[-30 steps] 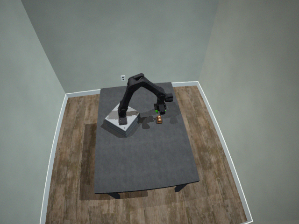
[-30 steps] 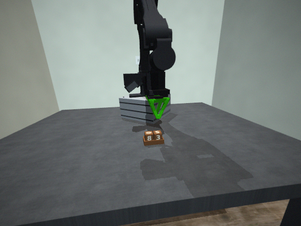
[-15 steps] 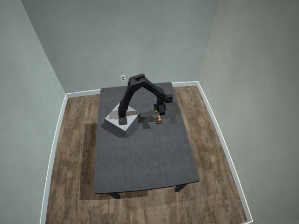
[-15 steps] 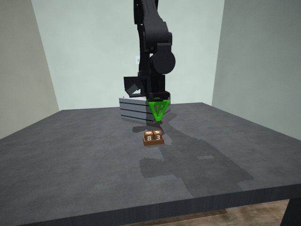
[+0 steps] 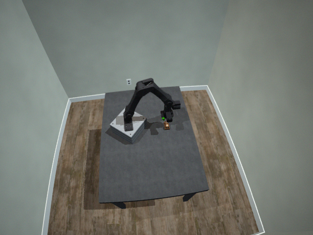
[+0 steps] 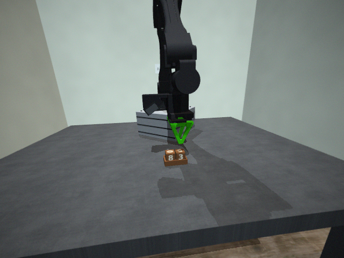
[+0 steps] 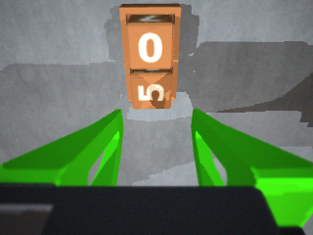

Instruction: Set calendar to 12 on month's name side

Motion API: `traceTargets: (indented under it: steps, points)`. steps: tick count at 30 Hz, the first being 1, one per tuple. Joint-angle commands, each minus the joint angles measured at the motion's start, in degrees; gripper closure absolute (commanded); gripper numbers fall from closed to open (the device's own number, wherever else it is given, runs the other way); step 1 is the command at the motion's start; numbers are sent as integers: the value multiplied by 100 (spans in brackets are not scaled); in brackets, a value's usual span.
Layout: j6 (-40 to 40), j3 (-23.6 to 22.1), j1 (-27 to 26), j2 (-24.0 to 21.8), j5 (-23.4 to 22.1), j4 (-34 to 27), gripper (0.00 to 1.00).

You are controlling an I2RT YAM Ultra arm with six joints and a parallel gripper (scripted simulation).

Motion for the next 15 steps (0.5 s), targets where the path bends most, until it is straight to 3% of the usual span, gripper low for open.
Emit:
traceTargets:
  steps: [1, 15]
  points:
    - [6, 0, 2, 10, 3, 156, 55]
    - [7, -104, 3, 236, 3, 484, 55]
